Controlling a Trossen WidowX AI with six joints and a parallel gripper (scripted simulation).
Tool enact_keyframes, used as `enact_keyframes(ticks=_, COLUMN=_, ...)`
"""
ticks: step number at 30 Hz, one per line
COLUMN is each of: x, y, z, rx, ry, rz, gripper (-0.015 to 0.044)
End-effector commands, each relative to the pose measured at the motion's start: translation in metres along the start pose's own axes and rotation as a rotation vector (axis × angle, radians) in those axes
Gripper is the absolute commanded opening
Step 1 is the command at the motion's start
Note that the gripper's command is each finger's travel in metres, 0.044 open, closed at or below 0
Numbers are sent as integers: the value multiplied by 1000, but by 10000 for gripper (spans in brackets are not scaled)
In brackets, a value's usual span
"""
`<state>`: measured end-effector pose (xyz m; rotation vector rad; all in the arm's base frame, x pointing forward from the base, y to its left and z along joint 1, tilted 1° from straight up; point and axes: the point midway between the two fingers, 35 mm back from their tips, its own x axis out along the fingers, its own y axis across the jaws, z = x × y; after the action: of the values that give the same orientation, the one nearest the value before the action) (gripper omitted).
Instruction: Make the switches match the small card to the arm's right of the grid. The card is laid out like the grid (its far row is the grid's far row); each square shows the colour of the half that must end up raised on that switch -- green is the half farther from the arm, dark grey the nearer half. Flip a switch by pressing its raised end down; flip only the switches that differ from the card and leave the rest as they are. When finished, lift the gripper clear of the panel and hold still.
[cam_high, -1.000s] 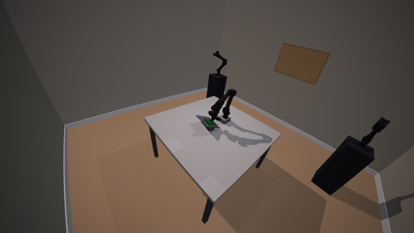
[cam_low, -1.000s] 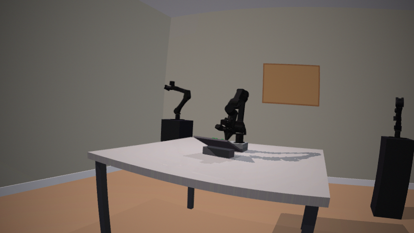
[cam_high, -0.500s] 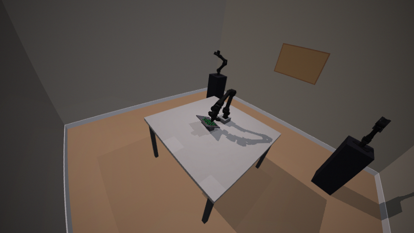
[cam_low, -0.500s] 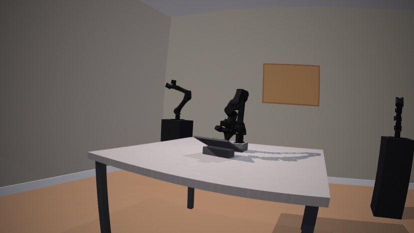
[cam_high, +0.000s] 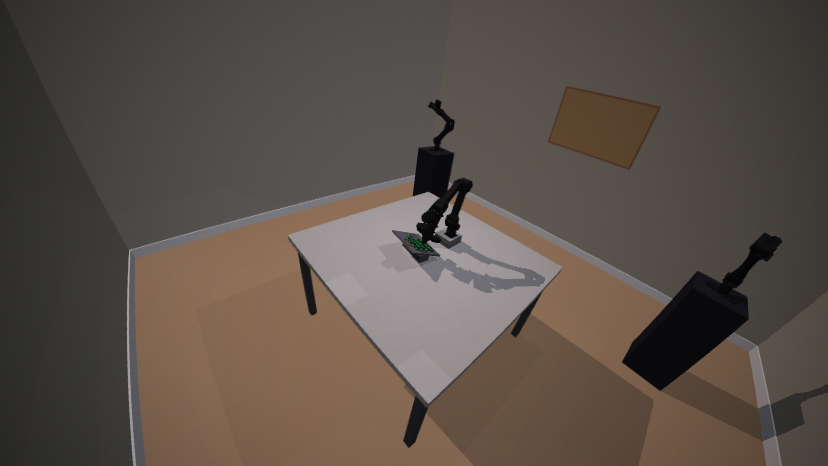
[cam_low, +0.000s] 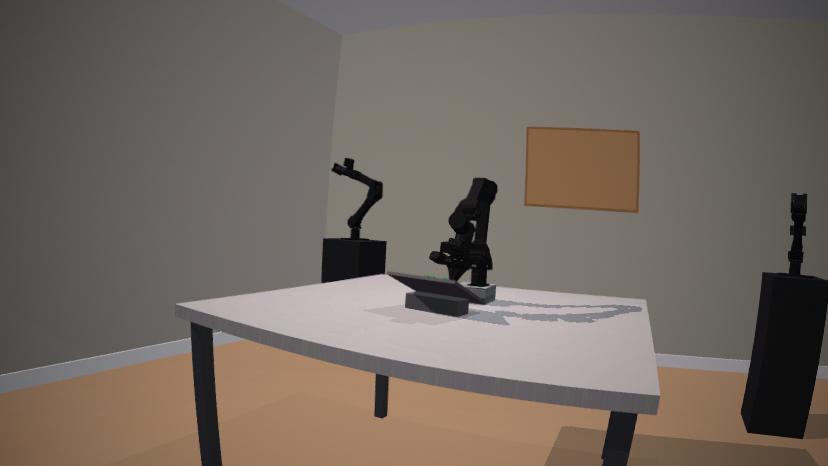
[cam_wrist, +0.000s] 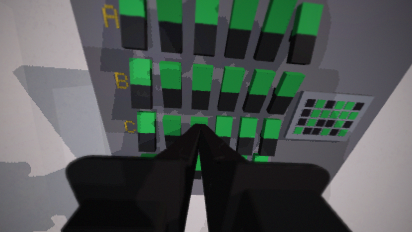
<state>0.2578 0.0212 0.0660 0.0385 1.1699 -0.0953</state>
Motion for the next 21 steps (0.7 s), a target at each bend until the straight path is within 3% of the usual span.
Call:
enact_keyframes(ticks=1, x=1, y=1, z=0, rx=-6, ry=-1, rz=5, gripper=0)
enact_keyframes(ticks=21, x=3, y=1, z=0, rx=-6, ry=-1, rz=5, gripper=0)
